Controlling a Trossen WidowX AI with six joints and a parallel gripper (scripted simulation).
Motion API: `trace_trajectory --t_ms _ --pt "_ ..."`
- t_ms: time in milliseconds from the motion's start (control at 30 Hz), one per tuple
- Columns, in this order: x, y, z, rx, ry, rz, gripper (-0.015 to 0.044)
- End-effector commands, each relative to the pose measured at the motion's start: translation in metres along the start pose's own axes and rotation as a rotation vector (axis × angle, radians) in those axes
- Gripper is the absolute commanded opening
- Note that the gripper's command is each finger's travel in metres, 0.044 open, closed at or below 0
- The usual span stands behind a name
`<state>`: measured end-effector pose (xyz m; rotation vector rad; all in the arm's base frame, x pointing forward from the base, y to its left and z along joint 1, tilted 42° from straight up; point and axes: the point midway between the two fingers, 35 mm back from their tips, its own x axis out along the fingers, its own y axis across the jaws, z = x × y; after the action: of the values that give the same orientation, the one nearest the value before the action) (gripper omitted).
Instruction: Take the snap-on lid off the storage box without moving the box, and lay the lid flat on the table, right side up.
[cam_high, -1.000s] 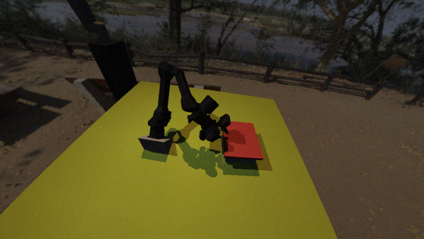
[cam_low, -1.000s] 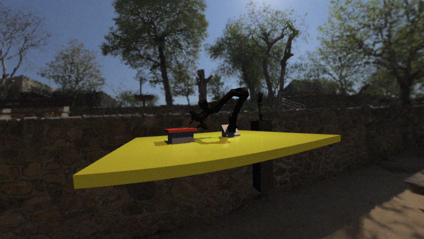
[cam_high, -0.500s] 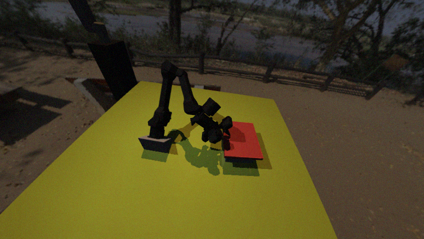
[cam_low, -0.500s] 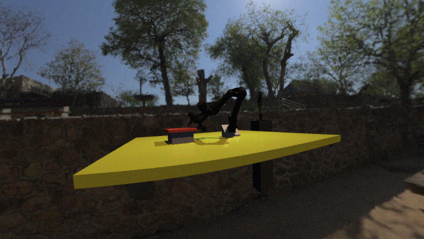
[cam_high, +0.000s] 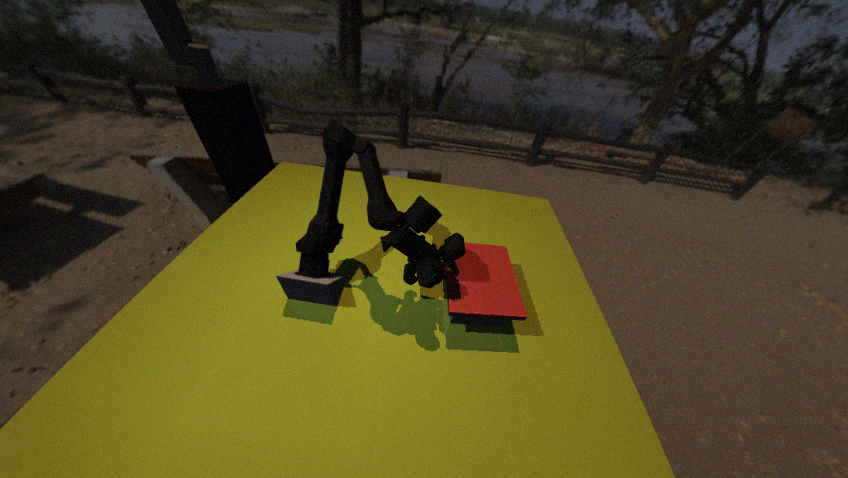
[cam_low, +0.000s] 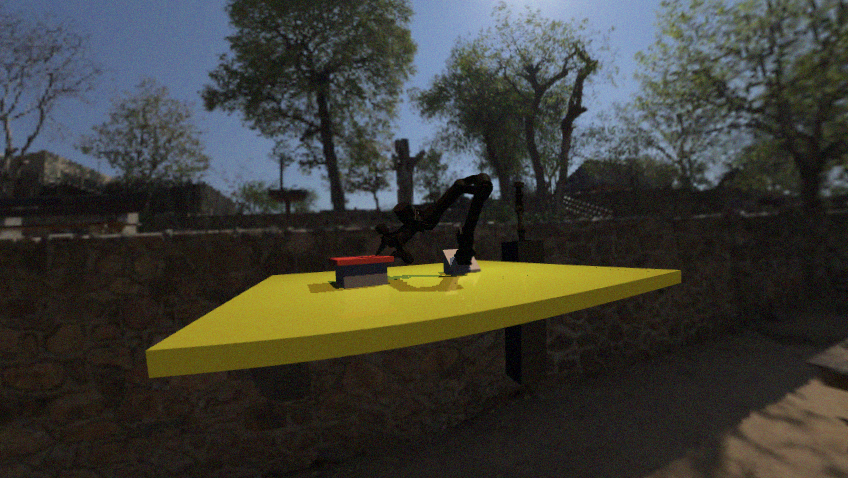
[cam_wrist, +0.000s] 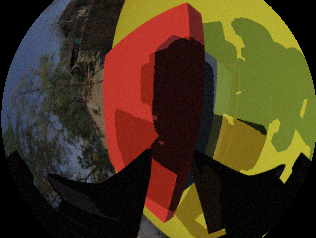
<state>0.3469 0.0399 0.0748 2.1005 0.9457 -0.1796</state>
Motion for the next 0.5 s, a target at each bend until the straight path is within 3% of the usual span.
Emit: trace_trajectory --t_ms 0,467 --pt "0.0001 0.0008 0.0007 0.003 -0.004 0.004 0.0017" --pt "-0.0016 0.0016 0.0002 0.000 0.000 0.000 0.0000"
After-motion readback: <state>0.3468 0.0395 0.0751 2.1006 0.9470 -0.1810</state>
